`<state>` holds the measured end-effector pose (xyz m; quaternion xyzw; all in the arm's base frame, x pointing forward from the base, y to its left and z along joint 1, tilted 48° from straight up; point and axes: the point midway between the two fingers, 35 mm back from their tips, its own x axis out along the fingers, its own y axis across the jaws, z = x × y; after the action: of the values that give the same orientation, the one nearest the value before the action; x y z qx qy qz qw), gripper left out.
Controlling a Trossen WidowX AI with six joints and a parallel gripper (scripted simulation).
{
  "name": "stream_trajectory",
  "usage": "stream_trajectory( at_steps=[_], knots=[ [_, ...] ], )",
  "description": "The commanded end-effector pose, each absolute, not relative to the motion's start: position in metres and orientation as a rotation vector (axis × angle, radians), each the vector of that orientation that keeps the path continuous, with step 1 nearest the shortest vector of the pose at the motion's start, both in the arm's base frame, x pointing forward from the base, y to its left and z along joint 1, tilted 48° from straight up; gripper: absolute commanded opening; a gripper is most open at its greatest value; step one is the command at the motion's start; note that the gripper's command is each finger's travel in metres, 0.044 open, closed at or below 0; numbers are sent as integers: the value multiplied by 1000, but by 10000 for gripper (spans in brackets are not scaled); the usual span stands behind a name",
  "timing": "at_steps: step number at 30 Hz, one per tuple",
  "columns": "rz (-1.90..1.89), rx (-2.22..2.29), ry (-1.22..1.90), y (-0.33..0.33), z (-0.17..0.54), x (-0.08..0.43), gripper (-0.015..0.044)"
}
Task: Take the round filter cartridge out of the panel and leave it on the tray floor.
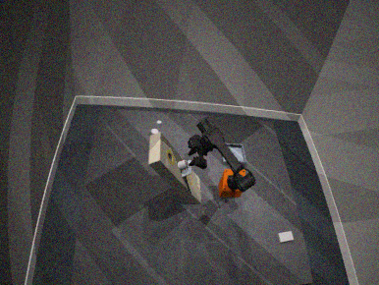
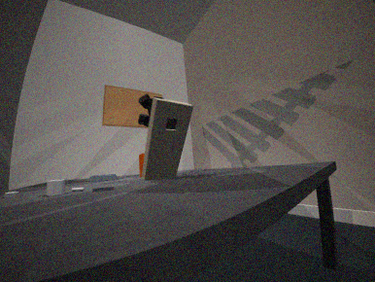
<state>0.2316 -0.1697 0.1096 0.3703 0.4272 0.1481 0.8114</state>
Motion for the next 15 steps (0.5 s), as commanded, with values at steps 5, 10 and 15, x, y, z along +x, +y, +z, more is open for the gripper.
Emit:
stream_trajectory(
  at_steps=[5,10,15],
  knots=[
    [314,803,921,-161,100,238,305],
    [314,803,921,-156,95,243,305],
    [314,803,920,-152,91,248,305]
  ],
)
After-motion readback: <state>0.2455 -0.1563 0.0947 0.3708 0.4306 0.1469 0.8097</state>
